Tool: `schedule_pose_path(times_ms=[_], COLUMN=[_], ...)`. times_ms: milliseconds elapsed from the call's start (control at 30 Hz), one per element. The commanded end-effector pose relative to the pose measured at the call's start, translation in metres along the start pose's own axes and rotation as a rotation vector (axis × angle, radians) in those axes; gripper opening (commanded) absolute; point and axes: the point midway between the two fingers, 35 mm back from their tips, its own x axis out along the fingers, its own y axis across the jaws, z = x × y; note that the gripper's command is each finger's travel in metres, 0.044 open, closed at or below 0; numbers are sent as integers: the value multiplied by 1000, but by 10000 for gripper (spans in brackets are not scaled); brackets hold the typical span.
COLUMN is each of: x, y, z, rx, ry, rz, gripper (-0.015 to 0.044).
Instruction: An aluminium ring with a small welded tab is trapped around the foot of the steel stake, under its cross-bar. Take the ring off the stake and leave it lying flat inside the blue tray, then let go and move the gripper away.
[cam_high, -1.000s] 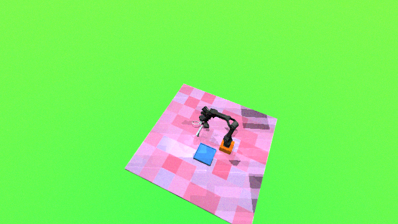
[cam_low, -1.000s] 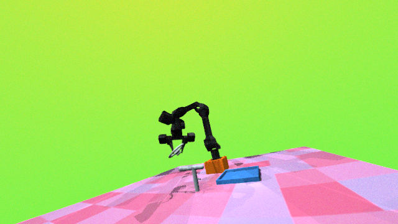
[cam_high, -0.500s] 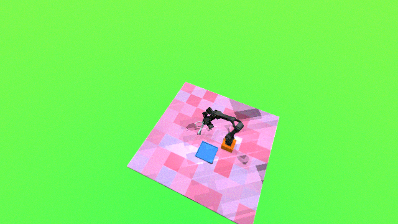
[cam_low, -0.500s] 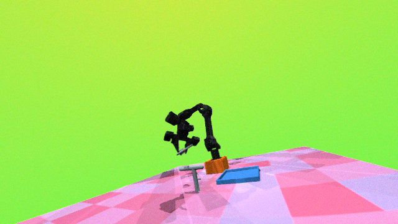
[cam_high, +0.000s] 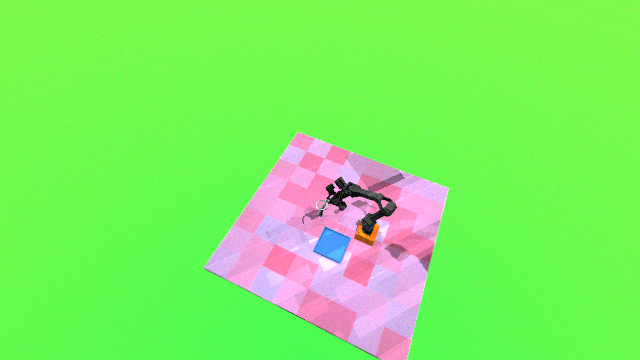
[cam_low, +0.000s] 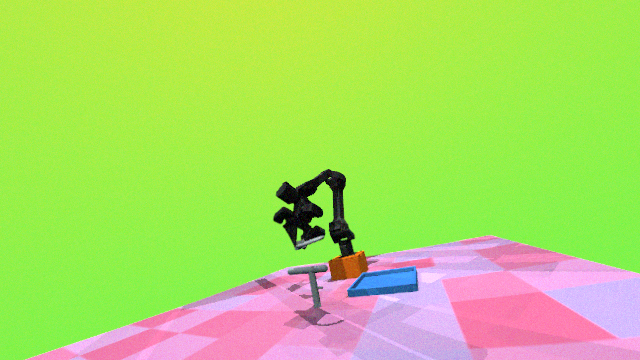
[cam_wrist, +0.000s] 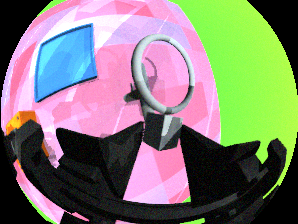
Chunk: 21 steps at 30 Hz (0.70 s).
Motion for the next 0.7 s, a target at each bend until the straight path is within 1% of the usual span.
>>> schedule_pose_path(times_ms=[0,300,667], x=[0,0,8], y=[6,19,29], z=[3,5,12], rx=[-88,-255,-79], ry=[-12,-20,24], rz=[-24,-70,27], gripper=[0,0,0])
